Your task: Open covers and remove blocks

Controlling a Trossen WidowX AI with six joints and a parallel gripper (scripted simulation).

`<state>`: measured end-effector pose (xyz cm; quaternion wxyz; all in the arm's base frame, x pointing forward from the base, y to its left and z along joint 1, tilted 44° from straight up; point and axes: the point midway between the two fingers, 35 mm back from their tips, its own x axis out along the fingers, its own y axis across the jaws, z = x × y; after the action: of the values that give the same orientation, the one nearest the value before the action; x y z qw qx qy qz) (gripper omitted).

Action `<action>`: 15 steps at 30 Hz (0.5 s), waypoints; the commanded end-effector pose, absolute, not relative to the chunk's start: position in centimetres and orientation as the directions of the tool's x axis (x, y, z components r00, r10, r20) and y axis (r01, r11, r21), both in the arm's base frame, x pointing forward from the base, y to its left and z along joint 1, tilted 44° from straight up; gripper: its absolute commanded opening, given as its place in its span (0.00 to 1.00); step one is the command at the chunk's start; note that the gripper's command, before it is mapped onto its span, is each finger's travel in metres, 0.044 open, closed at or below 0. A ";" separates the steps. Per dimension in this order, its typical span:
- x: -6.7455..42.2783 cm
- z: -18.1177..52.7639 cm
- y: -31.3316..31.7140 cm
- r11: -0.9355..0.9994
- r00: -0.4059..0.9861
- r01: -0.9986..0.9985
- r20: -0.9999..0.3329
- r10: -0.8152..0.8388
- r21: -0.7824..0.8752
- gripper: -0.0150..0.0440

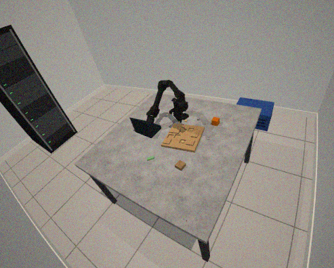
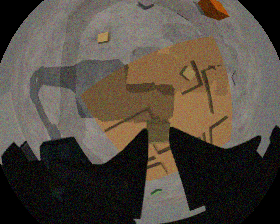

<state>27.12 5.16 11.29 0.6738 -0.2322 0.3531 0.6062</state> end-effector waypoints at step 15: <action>23.6 15.4 9.8 0.160 0.015 -0.980 -0.753 0.658 0.120 0.39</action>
<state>24.40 9.09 14.86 0.6752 -0.2329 0.3519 0.6050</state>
